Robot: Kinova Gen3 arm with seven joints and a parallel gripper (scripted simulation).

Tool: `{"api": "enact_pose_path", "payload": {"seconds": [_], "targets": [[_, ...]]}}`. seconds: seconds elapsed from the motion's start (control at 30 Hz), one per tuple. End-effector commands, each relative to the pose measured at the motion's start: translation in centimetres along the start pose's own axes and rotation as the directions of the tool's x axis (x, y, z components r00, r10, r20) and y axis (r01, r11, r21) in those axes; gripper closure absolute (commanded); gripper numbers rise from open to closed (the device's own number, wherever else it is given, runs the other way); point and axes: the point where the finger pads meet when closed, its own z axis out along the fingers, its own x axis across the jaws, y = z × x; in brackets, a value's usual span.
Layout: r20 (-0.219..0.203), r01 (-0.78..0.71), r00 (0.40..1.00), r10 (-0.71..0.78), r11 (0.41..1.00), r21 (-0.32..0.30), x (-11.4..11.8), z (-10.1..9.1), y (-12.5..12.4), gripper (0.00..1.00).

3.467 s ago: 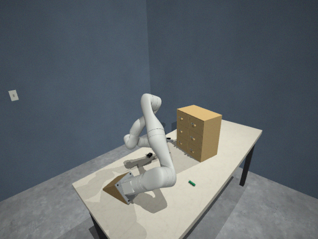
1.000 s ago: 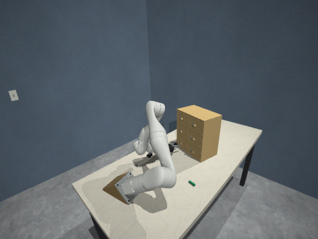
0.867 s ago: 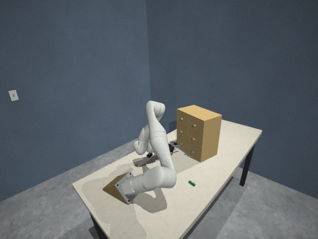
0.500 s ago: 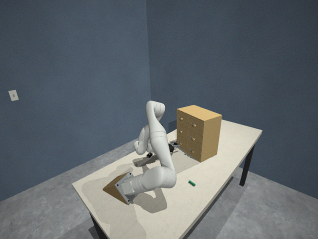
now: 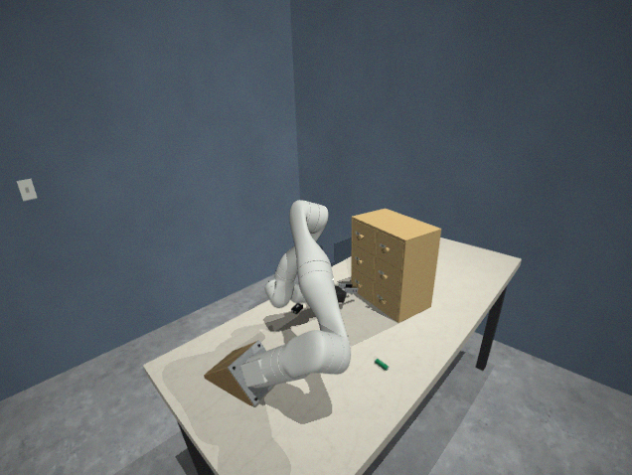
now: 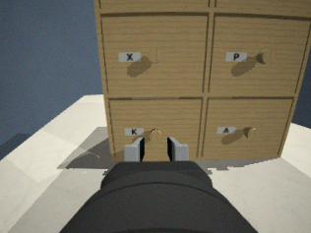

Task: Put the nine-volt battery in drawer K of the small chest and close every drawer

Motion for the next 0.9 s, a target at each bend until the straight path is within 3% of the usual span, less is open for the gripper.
{"api": "enact_pose_path", "payload": {"seconds": [0.0, 0.87], "targets": [[0.0, -0.002, 1.0, 0.002, 1.0, 0.001, 0.0, 0.1, -0.2, 0.33], [0.0, -0.002, 1.0, 0.002, 1.0, 0.001, 0.0, 3.0, -1.2, 0.33]]}}
